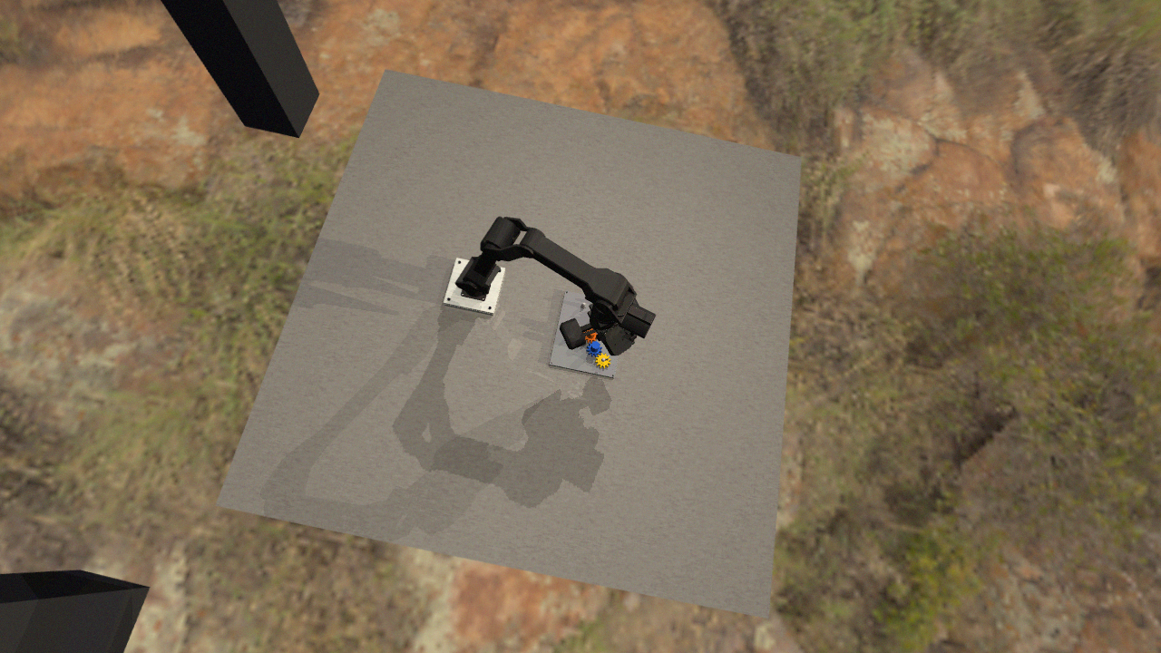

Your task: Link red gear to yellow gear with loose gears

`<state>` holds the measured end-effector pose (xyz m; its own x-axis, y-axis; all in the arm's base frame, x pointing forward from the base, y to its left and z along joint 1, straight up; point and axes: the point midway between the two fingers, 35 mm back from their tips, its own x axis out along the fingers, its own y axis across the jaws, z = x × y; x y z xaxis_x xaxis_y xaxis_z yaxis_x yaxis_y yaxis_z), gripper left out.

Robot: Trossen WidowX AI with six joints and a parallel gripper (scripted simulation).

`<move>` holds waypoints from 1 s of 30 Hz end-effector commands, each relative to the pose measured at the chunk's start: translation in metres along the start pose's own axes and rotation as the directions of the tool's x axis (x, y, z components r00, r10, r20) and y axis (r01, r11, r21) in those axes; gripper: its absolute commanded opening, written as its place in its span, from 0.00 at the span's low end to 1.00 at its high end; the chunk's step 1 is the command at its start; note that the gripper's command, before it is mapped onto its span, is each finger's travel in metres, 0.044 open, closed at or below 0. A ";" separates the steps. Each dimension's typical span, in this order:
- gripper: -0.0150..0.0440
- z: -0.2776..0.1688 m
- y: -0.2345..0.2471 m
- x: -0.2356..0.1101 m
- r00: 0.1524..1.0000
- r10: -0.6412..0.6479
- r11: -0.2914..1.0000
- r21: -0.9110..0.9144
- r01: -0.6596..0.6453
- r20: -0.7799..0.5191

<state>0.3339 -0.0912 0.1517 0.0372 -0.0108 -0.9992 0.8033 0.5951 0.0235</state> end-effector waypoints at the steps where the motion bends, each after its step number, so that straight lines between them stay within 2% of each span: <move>1: 1.00 0.000 0.000 0.000 1.000 -0.002 1.000 0.003 0.002 -0.003; 13: 1.00 -0.008 0.008 -0.001 1.000 -0.001 1.000 0.003 0.001 -0.003; 22: 1.00 -0.128 0.087 -0.018 1.000 0.005 1.000 0.004 -0.005 -0.014; 30: 1.00 -0.253 0.108 -0.034 1.000 0.007 1.000 0.004 -0.007 -0.025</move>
<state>0.2922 0.1453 0.1761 0.0306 0.0149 -0.9994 0.8044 0.5932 0.0335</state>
